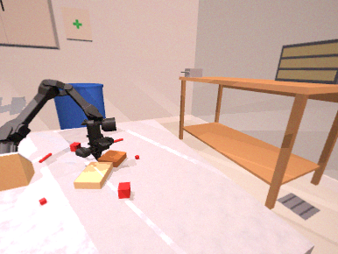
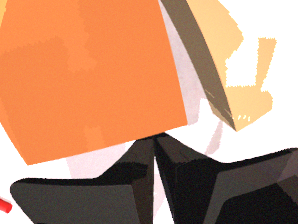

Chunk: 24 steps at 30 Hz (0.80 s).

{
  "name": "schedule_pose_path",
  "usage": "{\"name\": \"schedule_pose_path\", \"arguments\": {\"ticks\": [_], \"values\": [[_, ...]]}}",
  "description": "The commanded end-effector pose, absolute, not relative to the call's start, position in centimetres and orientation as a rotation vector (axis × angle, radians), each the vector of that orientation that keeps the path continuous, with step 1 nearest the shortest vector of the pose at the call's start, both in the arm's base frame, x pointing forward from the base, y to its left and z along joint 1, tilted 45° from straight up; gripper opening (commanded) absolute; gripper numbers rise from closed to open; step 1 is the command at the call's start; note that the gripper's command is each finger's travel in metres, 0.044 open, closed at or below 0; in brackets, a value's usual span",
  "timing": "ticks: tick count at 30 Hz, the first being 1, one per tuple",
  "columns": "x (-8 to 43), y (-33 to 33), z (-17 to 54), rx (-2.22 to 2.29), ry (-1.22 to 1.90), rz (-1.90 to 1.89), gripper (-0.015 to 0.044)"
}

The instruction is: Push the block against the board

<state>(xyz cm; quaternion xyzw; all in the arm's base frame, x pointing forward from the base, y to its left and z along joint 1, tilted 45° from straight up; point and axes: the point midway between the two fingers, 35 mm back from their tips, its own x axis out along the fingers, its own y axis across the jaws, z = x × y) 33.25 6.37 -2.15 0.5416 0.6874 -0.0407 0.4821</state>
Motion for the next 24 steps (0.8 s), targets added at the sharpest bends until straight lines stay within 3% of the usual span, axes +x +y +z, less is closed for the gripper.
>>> {"name": "schedule_pose_path", "arguments": {"ticks": [1,24], "values": [[33.9,5.9,-2.5,1.316,1.672,-0.100,0.0000],[33.4,6.8,-1.8,1.317,1.673,-0.100,0.0000]]}}
